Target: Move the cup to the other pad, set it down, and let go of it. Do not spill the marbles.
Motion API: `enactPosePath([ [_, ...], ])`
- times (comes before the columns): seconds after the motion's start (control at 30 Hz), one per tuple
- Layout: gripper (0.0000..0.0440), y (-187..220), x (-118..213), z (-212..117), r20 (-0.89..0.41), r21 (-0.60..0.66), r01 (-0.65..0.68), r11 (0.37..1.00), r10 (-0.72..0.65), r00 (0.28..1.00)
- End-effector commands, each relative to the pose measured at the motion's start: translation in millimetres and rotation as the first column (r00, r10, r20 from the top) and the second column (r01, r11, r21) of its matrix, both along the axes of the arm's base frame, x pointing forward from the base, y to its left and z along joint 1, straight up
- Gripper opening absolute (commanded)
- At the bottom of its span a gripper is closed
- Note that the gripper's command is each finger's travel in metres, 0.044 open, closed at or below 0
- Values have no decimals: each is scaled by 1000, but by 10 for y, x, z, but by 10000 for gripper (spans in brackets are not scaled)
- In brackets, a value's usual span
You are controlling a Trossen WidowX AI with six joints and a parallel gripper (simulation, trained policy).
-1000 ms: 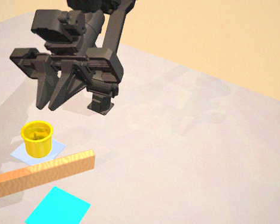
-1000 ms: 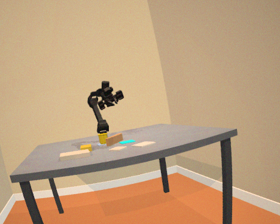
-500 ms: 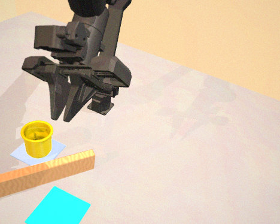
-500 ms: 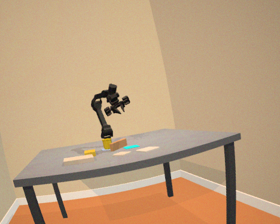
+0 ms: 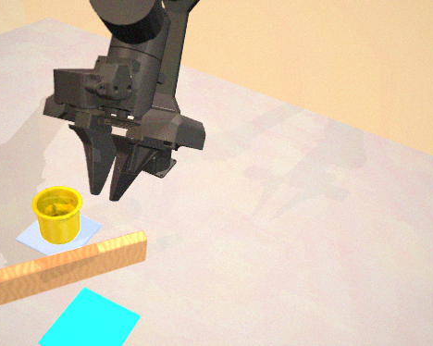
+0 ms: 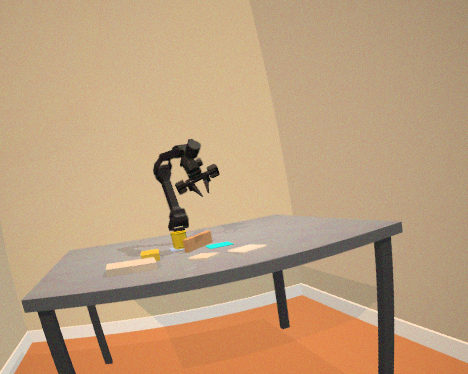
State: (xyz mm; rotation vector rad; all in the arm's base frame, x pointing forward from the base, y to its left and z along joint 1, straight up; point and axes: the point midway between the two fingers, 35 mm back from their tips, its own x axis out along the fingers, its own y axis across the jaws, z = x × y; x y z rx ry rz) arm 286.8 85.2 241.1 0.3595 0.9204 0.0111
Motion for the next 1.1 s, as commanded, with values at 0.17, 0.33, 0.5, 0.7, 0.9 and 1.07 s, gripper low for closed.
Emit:
enactPosePath([
  [0.17, 132, -34, -62, -95, -134, -50, 4, 999, -10, 991],
  [0.33, 132, -62, -101, -150, -207, -80, -4, 997, -13, 978],
  [0.5, 127, -100, -137, -207, -278, -111, -15, 994, -16, 960],
  [0.7, 116, -163, -178, -282, -360, -148, -37, 988, -19, 933],
  [0.9, 113, -243, -220, -363, -437, -181, -60, 982, -26, 899],
  [1.07, 112, -319, -253, -433, -493, -203, -74, 976, -37, 869],
])
